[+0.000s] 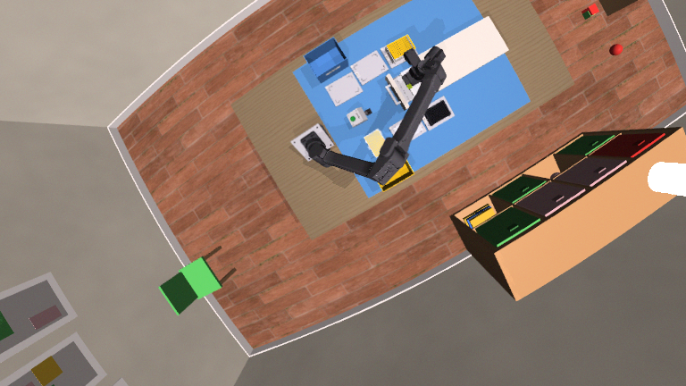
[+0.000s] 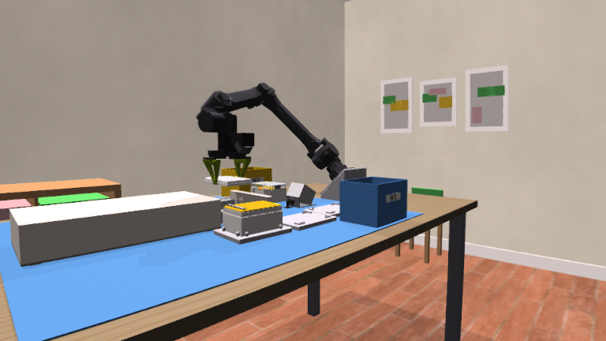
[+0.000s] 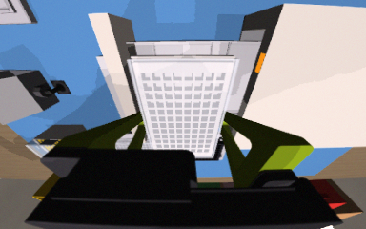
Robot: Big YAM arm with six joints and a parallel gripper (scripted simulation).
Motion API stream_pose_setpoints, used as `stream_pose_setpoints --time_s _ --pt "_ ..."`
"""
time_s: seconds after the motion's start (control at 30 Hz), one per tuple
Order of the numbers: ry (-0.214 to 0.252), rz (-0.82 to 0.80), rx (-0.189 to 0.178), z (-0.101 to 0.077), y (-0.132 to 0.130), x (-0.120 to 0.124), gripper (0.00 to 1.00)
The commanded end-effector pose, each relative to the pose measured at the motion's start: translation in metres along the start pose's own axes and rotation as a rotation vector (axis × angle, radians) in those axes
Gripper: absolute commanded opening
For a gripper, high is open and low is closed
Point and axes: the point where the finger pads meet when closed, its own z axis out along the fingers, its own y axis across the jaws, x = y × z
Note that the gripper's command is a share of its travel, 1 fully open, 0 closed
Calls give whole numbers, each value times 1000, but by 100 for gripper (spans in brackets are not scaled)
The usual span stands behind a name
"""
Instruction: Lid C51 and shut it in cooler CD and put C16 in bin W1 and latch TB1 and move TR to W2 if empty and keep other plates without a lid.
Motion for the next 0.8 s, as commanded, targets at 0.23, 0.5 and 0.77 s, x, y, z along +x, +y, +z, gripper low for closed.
stream_pose_setpoints --time_s 0.23,0.5,0.77 --pt "0 -6 -1 19 -2 -1 0" --pt "0 -6 -1 29 -2 -1 0" --pt "0 -11 3 37 -2 -4 0"
